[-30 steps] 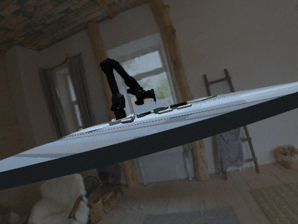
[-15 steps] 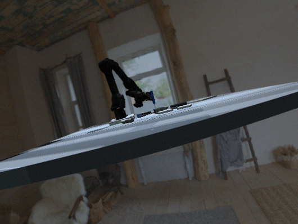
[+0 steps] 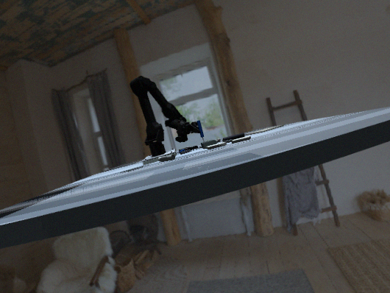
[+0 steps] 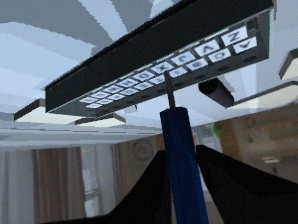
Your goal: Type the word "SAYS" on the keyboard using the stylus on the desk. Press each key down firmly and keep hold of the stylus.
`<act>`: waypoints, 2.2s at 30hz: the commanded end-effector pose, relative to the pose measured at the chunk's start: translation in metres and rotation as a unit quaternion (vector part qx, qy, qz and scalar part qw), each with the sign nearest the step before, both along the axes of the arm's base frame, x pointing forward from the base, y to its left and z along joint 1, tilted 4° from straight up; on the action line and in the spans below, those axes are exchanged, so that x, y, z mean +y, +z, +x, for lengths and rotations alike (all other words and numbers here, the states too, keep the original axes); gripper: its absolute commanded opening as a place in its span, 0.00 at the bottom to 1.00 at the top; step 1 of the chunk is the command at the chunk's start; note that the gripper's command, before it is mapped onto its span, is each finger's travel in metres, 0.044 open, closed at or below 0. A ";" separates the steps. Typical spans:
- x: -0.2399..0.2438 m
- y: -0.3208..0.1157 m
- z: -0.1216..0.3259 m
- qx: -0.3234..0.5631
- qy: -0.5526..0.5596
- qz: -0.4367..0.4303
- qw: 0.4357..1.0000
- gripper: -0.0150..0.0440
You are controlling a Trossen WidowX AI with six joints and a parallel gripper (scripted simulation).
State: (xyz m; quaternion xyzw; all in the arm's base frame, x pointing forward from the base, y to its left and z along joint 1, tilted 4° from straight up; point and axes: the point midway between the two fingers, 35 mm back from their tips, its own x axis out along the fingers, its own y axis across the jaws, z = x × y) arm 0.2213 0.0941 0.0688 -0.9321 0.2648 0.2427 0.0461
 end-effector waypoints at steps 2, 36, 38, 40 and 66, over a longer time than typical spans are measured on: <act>-0.002 -0.003 -0.001 0.002 0.001 -0.005 1.000 0.39; -0.002 -0.016 -0.001 0.002 0.001 -0.005 1.000 0.39; -0.003 -0.016 -0.001 0.002 0.001 -0.005 1.000 0.39; -0.003 -0.017 -0.001 0.002 0.001 -0.005 1.000 0.39; 0.000 0.021 0.000 0.002 0.001 -0.005 1.000 0.39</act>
